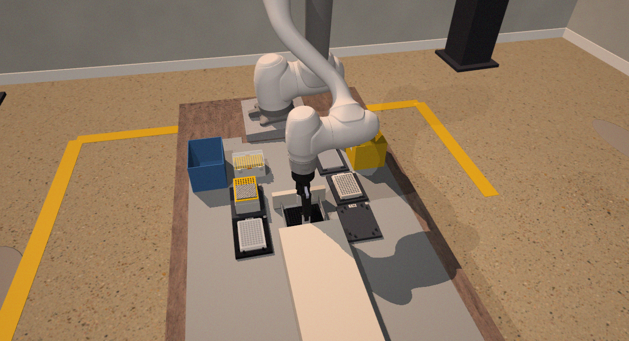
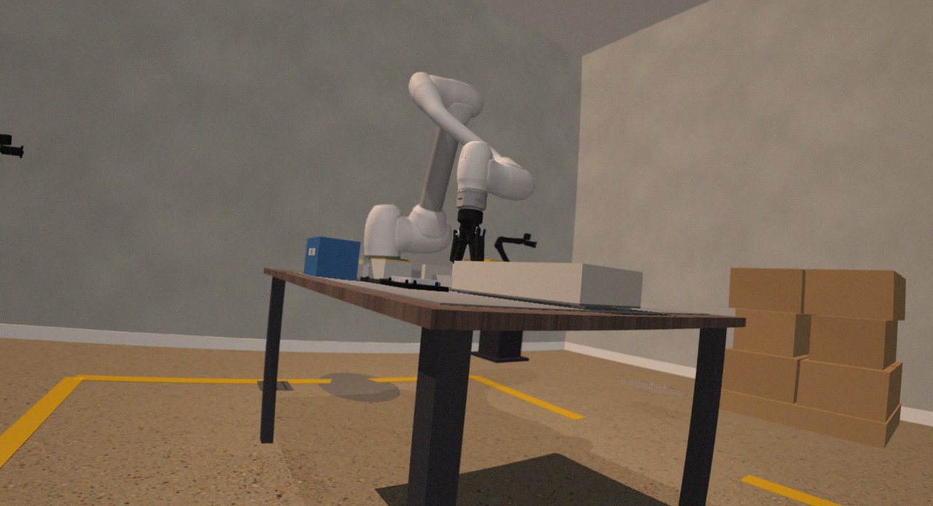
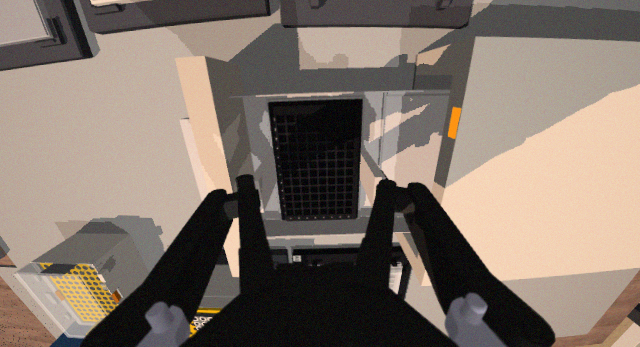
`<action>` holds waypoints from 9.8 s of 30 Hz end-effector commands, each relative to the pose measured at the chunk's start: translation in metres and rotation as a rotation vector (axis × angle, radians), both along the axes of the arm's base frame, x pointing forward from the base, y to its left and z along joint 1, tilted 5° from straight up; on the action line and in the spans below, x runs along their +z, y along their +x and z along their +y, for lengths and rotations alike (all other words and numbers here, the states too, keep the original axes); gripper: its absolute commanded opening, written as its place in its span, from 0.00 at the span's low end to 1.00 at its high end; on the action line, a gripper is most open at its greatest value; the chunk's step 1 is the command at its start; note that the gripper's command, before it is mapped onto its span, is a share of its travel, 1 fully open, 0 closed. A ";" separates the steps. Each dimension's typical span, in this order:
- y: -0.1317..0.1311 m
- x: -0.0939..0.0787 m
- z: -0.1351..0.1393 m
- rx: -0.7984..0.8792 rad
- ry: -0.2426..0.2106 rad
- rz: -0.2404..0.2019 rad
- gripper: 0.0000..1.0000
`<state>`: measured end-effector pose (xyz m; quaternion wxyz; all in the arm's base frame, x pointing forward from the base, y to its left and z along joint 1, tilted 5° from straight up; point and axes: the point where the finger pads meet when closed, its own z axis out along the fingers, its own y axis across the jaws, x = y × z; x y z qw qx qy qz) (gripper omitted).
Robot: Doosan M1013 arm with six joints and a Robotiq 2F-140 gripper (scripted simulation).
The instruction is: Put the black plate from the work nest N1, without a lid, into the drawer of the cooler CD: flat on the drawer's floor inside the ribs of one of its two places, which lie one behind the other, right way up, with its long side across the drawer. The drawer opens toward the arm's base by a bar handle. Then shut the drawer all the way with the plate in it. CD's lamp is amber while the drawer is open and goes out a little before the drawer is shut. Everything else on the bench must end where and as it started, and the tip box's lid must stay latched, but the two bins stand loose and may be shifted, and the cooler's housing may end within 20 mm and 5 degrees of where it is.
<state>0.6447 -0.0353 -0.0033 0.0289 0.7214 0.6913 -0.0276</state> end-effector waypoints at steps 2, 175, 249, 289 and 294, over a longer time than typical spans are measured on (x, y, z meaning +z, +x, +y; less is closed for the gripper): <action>-0.001 0.000 0.000 0.000 0.000 0.001 0.00; -0.001 0.099 0.008 0.000 0.000 0.001 0.66; -0.050 0.112 0.011 0.000 0.000 0.001 0.60; -0.153 0.088 0.014 0.000 0.000 0.001 0.00; -0.153 0.088 0.014 0.000 0.000 0.001 0.00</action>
